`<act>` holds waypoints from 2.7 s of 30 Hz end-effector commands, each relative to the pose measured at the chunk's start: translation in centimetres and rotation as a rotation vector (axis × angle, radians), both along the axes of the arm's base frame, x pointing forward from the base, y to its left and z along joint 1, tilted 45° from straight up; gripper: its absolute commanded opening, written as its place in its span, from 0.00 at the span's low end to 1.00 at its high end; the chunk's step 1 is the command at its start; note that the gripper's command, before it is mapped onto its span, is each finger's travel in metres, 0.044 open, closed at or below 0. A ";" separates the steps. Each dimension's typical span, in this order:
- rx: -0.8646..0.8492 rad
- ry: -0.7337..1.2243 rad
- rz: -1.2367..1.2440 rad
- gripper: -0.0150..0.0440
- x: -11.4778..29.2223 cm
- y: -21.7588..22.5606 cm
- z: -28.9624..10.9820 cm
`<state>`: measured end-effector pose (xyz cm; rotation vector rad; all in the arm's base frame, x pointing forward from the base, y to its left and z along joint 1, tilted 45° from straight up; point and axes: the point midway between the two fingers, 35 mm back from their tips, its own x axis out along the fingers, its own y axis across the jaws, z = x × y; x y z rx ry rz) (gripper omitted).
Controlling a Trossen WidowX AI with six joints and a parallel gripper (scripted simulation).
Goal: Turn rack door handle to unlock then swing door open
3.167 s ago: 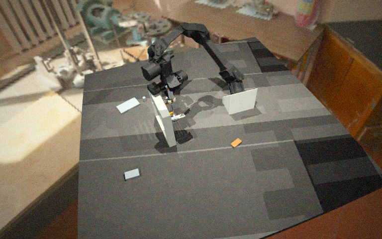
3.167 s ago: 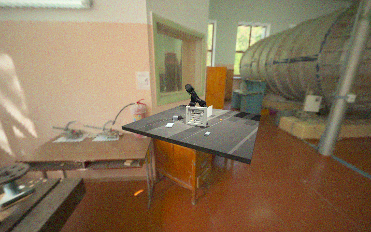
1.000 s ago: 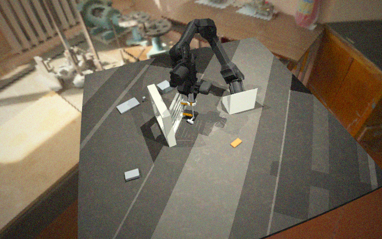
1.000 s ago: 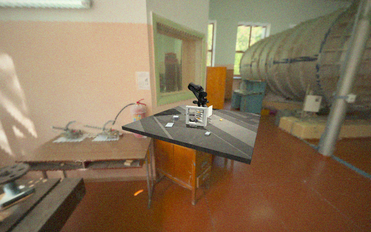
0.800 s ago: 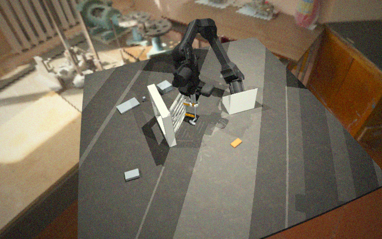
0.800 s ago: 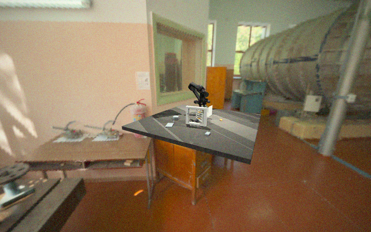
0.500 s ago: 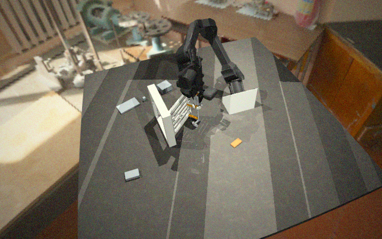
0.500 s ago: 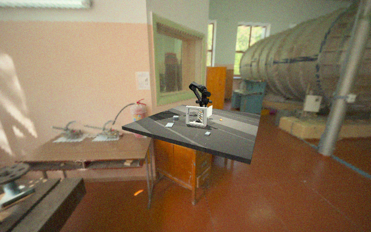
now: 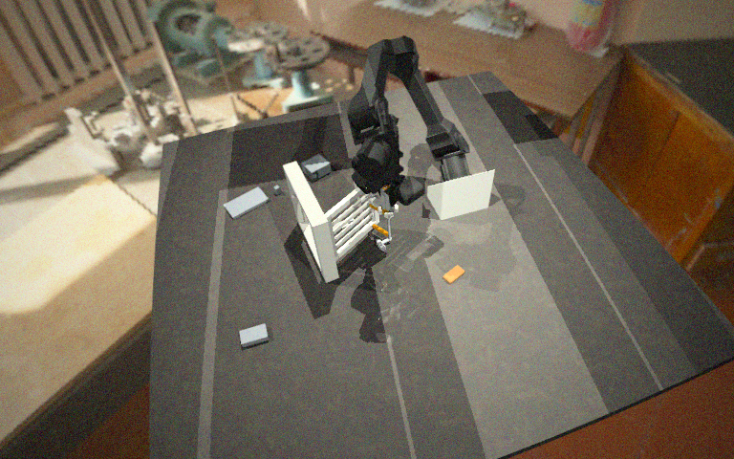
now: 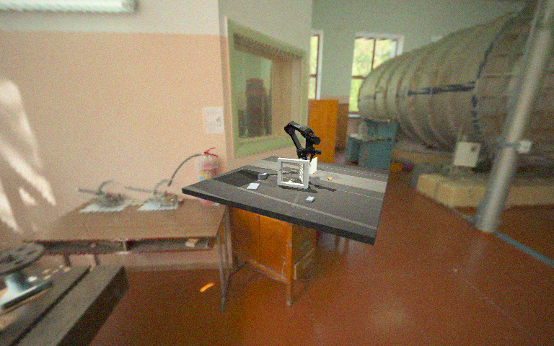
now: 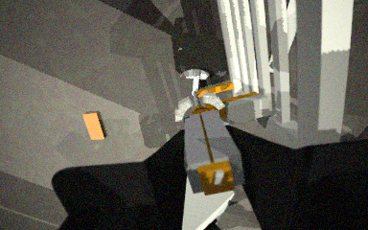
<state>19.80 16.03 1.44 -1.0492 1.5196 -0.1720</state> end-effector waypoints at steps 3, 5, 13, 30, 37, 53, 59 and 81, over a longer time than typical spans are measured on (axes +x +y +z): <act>0.017 -0.079 -0.083 0.30 -0.4 0.9 -1.0; 0.021 -0.100 -0.105 0.30 -0.5 1.3 -1.3; 0.040 -0.192 -0.203 0.30 -0.9 2.8 -2.8; 0.066 -0.316 -0.335 0.30 -1.0 4.9 -4.7; 0.066 -0.316 -0.335 0.30 -1.0 4.9 -4.7; 0.066 -0.316 -0.335 0.76 -1.0 5.0 -4.7; 0.067 -0.316 -0.335 0.76 -1.0 5.5 -4.2; 0.067 -0.315 -0.335 0.76 -1.3 7.4 -2.3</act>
